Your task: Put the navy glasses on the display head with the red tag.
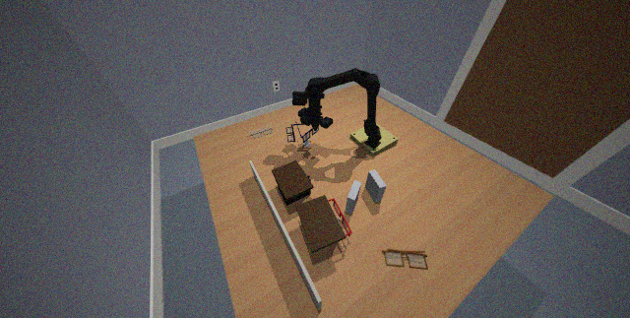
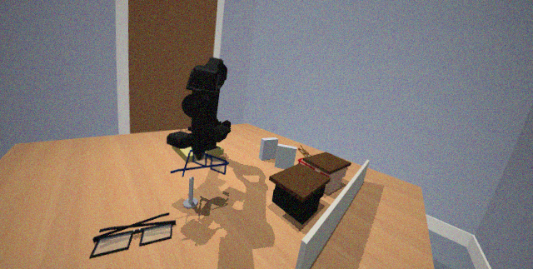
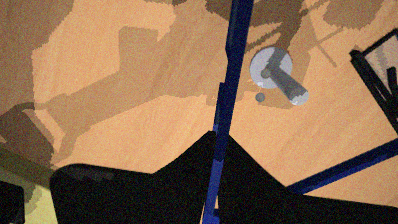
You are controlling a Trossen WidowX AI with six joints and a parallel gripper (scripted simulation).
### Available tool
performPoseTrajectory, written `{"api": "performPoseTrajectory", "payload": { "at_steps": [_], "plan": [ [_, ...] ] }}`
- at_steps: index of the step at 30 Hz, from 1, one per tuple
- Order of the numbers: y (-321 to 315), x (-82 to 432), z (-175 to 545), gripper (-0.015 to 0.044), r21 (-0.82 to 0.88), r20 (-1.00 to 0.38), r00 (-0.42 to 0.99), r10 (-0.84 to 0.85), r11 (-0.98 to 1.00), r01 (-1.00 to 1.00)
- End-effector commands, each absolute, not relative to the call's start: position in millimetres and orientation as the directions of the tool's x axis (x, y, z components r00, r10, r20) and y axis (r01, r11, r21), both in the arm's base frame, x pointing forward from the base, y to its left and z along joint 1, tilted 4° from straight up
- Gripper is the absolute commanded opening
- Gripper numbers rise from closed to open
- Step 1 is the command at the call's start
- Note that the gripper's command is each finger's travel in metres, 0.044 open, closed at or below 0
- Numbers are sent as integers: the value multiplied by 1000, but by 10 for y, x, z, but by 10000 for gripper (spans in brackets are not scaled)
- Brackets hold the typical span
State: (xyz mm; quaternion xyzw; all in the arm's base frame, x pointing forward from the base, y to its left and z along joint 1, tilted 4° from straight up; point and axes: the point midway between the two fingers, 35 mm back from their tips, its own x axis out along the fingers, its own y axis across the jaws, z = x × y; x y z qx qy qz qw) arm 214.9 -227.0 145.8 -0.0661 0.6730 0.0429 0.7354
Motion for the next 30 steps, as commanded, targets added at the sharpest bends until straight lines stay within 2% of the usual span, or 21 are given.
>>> {"api": "performPoseTrajectory", "payload": {
  "at_steps": [1, 16, 30],
  "plan": [
    [-2303, 2154, 1473, 0, -44, -995, 98, -29, 987, -157],
    [-2319, 2210, 890, 0, -44, -995, 98, -28, 987, -157],
    [-2247, 2271, 886, 0, -43, -995, 99, -28, 987, -157]
  ]
}}
